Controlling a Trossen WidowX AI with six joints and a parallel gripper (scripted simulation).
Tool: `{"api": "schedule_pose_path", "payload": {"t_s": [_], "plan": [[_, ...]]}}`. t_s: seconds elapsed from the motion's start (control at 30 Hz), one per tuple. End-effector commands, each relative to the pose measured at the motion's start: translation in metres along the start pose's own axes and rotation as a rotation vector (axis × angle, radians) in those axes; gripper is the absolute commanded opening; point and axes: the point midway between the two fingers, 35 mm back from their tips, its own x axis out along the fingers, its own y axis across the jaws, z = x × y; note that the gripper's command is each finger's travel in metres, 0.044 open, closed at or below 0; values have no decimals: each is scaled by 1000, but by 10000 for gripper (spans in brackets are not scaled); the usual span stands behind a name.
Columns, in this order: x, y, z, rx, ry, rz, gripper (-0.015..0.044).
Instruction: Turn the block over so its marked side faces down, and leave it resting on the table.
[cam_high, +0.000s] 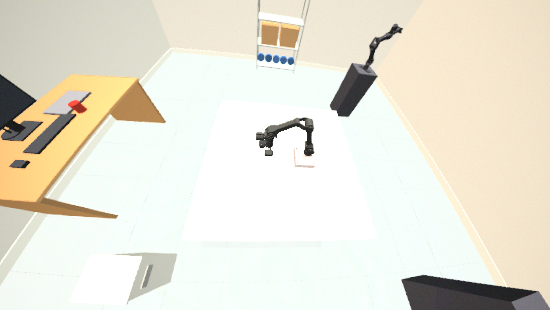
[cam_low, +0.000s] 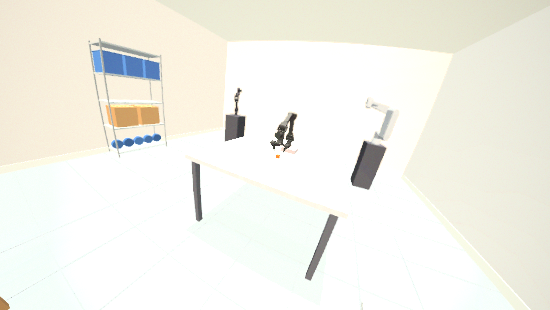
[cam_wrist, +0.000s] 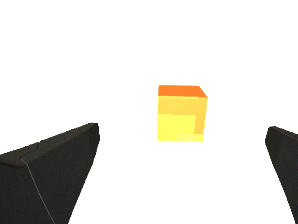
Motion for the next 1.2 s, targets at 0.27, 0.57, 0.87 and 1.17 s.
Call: {"api": "schedule_pose_path", "payload": {"t_s": [0.27, 0.57, 0.87, 1.17], "plan": [[20, 1, -2, 3, 10, 4, 440], [35, 1, -2, 3, 10, 4, 440], [42, 1, -2, 3, 10, 4, 361], [42, 1, -2, 3, 10, 4, 145]]}}
